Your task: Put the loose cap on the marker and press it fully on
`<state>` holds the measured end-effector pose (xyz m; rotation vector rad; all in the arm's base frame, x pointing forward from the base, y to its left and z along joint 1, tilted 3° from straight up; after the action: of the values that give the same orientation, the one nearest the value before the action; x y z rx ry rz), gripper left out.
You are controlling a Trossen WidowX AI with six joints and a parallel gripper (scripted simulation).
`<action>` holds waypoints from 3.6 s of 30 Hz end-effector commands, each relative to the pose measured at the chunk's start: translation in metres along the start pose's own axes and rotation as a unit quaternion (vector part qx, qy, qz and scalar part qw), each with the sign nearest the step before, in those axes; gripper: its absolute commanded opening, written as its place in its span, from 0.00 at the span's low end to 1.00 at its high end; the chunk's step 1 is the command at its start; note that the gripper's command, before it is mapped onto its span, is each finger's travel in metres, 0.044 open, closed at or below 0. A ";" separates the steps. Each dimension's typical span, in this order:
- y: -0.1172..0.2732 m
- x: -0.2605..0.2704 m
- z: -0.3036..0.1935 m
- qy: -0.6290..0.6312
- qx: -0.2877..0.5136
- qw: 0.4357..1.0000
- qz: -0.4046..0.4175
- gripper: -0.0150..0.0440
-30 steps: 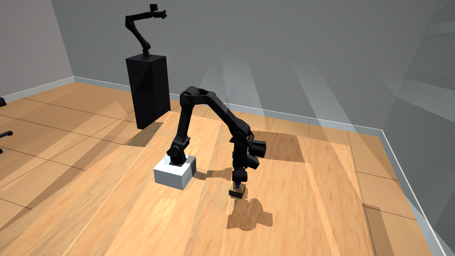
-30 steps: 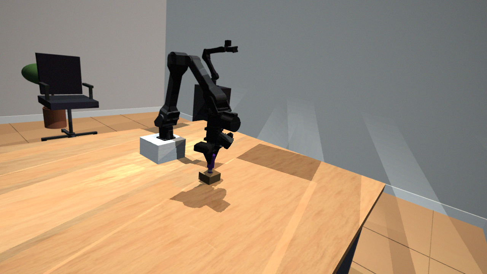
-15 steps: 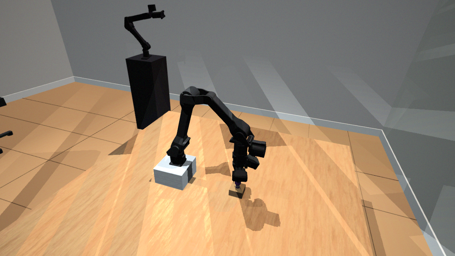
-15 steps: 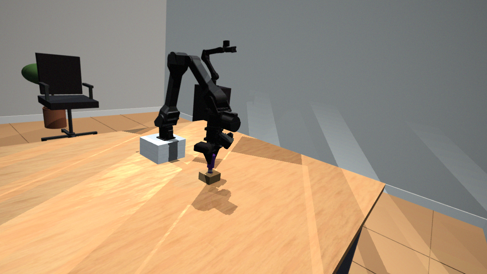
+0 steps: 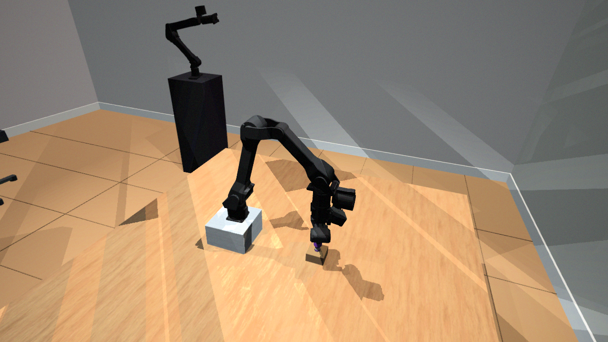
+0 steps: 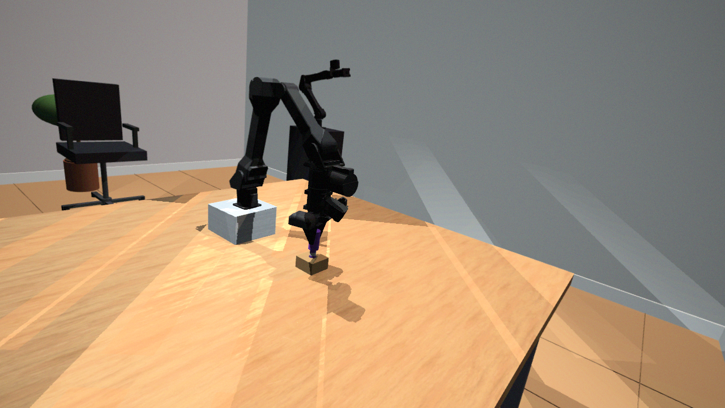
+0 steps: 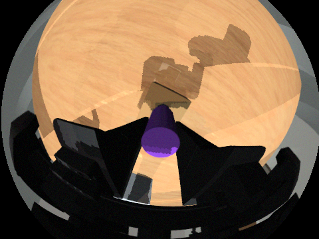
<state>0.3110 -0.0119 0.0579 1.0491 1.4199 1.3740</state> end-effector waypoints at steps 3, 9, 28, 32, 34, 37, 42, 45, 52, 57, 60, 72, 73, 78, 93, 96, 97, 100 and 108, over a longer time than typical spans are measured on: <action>-0.001 0.000 0.000 0.001 0.001 1.000 -0.001 0.25; -0.001 0.000 0.000 0.001 0.001 1.000 -0.001 0.25; -0.001 0.000 0.000 0.001 0.001 1.000 -0.001 0.25; -0.001 0.000 0.000 0.001 0.001 1.000 -0.001 0.25; -0.001 0.000 0.000 0.001 0.001 1.000 -0.001 0.25; -0.001 0.000 0.000 0.001 0.001 1.000 -0.001 0.25; -0.001 0.000 0.000 0.001 0.001 1.000 -0.001 0.25; -0.001 0.000 0.000 0.001 0.001 1.000 -0.001 0.25; -0.001 0.000 0.000 0.001 0.001 1.000 -0.001 0.25; -0.001 0.000 0.000 0.001 0.001 1.000 -0.001 0.25; -0.001 0.000 0.000 0.001 0.001 1.000 -0.001 0.25; 0.000 0.000 0.000 0.000 0.000 1.000 0.000 0.34; 0.000 0.000 0.000 0.000 0.000 1.000 0.000 0.39; 0.000 0.000 0.000 0.000 0.000 1.000 0.000 0.61; 0.072 0.000 0.001 0.000 0.000 1.000 0.000 1.00; 0.075 0.000 0.000 0.000 0.000 1.000 0.000 1.00; 0.075 0.000 0.000 0.000 0.000 1.000 0.000 1.00; 0.071 0.001 0.000 -0.056 0.000 0.998 0.000 0.87; 0.064 0.004 0.000 -0.153 0.001 0.988 -0.001 0.51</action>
<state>0.3105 -0.0061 0.1241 1.1912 1.2048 1.1699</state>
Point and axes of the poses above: the point midway between the two fingers, 35 mm back from their tips, its own y axis back along the fingers, its own x axis across the jaws, z = x × y, the point moved 4 cm from there along y, back along the fingers
